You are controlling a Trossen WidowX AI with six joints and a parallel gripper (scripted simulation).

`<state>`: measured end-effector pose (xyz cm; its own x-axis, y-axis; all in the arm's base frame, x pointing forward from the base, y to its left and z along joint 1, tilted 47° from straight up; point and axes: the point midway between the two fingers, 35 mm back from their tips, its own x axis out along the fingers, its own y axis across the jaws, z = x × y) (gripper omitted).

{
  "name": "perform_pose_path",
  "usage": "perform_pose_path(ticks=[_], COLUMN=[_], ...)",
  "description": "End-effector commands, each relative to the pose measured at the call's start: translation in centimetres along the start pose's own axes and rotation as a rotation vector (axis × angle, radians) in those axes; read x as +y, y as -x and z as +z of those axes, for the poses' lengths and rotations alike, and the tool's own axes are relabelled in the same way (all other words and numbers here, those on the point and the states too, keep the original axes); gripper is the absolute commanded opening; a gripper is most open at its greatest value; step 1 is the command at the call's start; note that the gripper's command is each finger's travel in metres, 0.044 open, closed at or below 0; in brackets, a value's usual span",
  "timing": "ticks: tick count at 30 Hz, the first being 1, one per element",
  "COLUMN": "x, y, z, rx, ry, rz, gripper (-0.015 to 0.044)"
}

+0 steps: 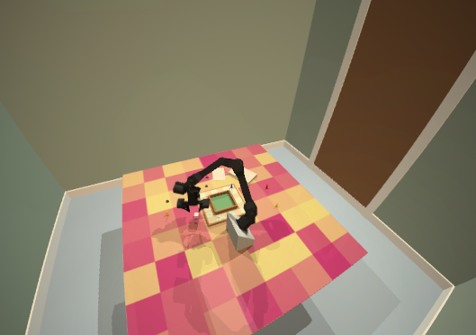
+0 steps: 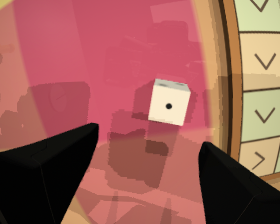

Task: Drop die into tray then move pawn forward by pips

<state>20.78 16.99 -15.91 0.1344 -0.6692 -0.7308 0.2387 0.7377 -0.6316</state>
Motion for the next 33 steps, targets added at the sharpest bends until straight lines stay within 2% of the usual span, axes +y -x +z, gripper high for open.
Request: perform_pose_path(ticks=[1, 33], x=[-1.1, -1.1], y=[-0.7, -5.4], z=[0.6, 0.8], rx=[0.009, 0.008], ry=[0.008, 0.008], rz=[-0.049, -0.051], gripper=[0.0275, 0.0275])
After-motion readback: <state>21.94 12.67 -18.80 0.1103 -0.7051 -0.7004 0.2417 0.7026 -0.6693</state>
